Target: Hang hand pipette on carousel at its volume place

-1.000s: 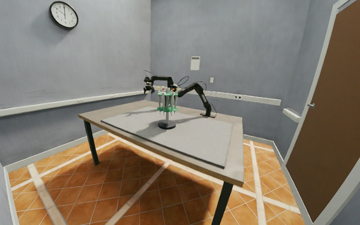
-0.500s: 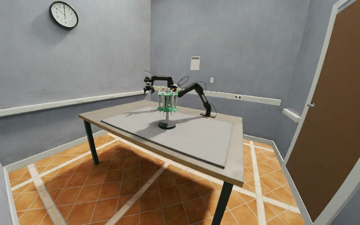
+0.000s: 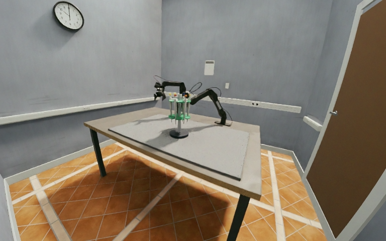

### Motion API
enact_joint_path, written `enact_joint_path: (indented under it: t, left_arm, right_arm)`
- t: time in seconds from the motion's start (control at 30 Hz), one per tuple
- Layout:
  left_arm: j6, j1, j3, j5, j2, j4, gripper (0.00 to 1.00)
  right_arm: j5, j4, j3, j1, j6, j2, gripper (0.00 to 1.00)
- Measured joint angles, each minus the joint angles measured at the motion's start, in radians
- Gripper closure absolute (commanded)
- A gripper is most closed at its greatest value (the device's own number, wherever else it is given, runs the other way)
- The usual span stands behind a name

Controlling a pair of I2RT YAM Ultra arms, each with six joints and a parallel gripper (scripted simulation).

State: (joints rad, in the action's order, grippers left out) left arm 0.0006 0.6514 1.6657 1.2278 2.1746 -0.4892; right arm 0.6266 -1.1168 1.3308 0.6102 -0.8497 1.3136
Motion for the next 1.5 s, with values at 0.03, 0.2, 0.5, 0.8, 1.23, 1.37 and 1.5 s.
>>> enact_joint_path:
  t: [0.03,0.2,0.5,0.8,1.23,1.37,1.5]
  left_arm:
    - [0.0,0.005,-0.005,0.003,-0.003,-0.001,0.5]
    - [0.0,0.027,-0.022,0.022,-0.021,-0.009,0.5]
    - [0.0,0.051,-0.047,0.052,-0.042,-0.02,0.5]
    - [0.0,0.092,-0.076,0.086,-0.056,-0.029,0.5]
    - [0.0,0.135,-0.104,0.133,-0.076,-0.039,0.5]
    - [0.0,0.154,-0.11,0.148,-0.08,-0.042,0.5]
    - [-0.017,0.155,-0.15,0.134,-0.105,-0.03,0.0]
  right_arm:
    - [0.0,0.0,0.0,0.0,0.0,0.0,0.0]
    - [0.0,0.0,0.0,0.0,0.0,0.0,0.0]
    - [0.0,0.0,0.0,0.0,0.0,0.0,0.0]
    - [0.0,0.0,0.0,0.0,0.0,0.0,0.0]
    - [0.0,0.0,0.0,0.0,0.0,0.0,0.0]
    - [0.0,0.0,0.0,0.0,0.0,0.0,0.0]
    - [0.0,0.0,0.0,0.0,0.0,0.0,0.0]
